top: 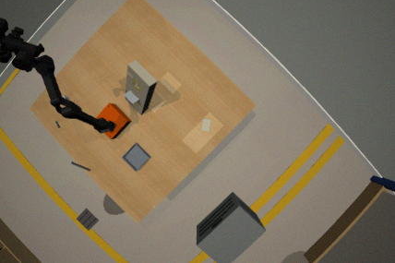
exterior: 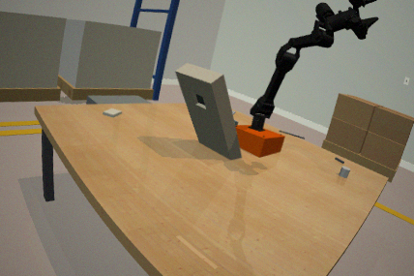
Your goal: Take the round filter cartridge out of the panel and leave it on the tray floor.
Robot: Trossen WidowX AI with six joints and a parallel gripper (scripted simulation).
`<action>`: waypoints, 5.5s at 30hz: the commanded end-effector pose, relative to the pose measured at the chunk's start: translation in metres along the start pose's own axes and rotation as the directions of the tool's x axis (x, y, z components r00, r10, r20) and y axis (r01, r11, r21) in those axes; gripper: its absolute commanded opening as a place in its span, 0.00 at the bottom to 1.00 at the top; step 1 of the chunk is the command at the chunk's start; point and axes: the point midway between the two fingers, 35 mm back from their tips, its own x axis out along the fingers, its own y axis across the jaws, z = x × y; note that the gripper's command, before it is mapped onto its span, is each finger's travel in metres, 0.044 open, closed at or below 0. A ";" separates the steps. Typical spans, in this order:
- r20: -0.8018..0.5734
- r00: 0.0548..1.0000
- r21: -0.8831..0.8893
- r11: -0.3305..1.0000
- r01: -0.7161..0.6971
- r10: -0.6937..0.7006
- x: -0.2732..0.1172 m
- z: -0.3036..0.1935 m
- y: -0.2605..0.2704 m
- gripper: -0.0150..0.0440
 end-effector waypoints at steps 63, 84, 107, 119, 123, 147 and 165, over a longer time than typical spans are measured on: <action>0.677 -0.660 0.735 -0.246 0.632 0.327 -0.583 -0.017 -0.080 0.45; 0.670 -0.671 0.742 -0.263 0.617 0.317 -0.591 -0.013 -0.081 0.45; 0.669 -0.671 0.743 -0.262 0.616 0.320 -0.616 0.012 -0.069 0.45; 0.669 -0.670 0.743 -0.262 0.616 0.321 -0.623 0.019 -0.067 0.45; 0.669 -0.670 0.743 -0.262 0.616 0.321 -0.623 0.019 -0.067 0.45; 0.669 -0.670 0.743 -0.262 0.616 0.321 -0.623 0.020 -0.066 0.45; 0.669 -0.670 0.743 -0.262 0.616 0.321 -0.625 0.021 -0.066 0.45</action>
